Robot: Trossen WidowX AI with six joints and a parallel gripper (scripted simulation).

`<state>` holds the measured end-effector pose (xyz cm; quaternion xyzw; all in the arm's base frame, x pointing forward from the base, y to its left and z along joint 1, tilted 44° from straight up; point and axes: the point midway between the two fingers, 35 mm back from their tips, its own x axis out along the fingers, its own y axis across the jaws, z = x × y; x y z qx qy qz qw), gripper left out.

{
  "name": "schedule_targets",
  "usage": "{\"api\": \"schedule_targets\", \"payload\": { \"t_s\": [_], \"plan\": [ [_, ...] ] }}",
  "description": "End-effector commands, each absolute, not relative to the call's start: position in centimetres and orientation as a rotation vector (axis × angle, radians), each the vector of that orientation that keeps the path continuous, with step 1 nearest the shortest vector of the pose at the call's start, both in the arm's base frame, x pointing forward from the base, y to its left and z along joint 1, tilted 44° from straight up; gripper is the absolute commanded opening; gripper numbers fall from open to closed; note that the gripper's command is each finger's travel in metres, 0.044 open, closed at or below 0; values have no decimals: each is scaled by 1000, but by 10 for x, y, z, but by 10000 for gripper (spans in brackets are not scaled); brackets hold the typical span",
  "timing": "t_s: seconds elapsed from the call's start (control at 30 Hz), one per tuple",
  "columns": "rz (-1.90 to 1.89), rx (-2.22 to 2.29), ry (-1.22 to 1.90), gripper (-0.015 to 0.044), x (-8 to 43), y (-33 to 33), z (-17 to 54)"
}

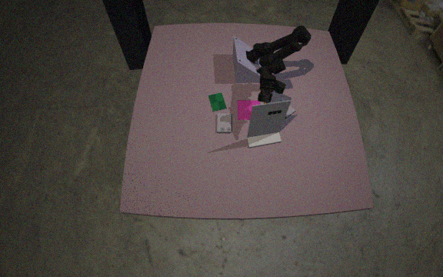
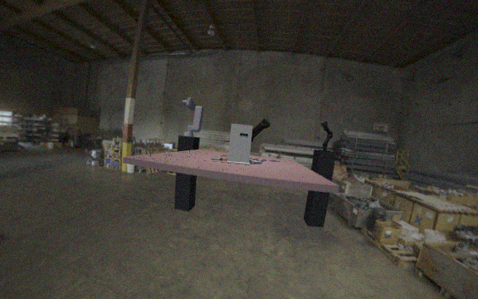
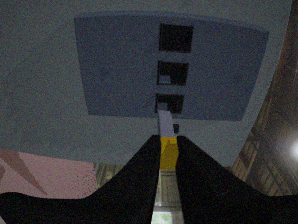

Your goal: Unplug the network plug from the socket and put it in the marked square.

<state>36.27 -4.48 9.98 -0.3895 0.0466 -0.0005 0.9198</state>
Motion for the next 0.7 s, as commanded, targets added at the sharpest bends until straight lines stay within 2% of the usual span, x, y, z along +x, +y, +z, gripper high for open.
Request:
{"api": "schedule_targets", "payload": {
  "t_s": [0.0, 0.67],
  "plan": [
    [1, -803, 96, 0, 359, -45, 99],
    [1, -803, 97, 0, 347, -47, 98]
  ]
}}
